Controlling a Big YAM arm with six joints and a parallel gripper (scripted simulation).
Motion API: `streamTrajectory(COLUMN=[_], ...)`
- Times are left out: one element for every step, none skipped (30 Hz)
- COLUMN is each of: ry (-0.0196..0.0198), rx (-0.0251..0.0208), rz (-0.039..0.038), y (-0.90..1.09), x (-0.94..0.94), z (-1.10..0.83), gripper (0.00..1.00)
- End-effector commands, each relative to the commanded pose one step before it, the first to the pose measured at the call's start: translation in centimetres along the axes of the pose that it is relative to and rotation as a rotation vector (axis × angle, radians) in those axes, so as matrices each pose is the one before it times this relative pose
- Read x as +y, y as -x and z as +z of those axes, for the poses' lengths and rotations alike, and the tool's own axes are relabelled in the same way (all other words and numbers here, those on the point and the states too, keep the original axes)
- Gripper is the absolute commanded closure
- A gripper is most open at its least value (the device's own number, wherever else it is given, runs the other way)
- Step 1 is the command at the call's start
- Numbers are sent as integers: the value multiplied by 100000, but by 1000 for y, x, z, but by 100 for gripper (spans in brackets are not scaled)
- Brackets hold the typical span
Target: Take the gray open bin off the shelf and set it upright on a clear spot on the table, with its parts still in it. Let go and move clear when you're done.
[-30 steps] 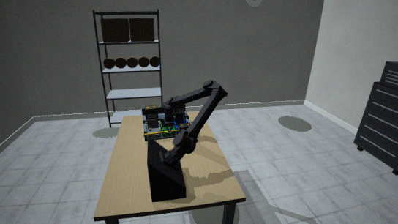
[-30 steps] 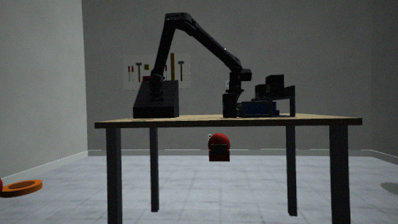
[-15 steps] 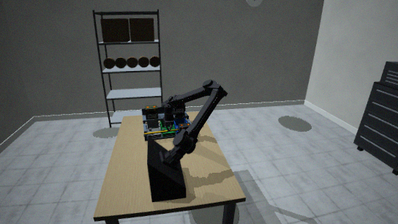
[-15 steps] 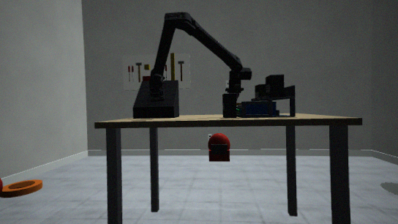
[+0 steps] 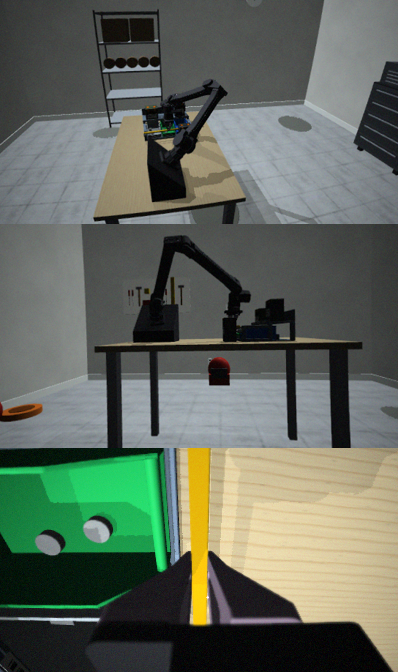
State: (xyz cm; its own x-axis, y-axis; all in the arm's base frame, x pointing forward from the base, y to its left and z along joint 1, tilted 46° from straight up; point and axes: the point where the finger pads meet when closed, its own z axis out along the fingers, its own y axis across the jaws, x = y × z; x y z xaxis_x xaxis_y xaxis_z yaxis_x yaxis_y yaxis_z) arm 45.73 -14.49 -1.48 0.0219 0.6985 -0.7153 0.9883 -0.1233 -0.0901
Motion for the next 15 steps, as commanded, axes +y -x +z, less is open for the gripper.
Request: streamTrajectory(ry=[8060, 0, 12, 1, 2, 4, 2, 4, 7, 4, 2, 5, 7, 5, 3], rx=[628, 0, -51, 33, 28, 15, 25, 10, -9, 12, 26, 7, -4, 10, 19], rz=[4851, 0, 5, 5, 5, 5, 5, 5, 5, 5, 5, 5, 5, 5, 5], y=[1078, 0, 10, -5, -4, -2, -3, -1, 2, -1, -3, 0, 2, -1, -2], x=[2599, 0, 5, 2, 3, 4, 3, 3, 4, 4, 3, 3, 3, 4, 3], z=[-3977, 0, -118, -119, -120, -121, -122, -122, -123, -124, -125, -125, -126, -126, -127], gripper=[100, 100, 100, 100, 100, 100, 100, 100, 100, 100, 100, 100, 100, 100, 100])
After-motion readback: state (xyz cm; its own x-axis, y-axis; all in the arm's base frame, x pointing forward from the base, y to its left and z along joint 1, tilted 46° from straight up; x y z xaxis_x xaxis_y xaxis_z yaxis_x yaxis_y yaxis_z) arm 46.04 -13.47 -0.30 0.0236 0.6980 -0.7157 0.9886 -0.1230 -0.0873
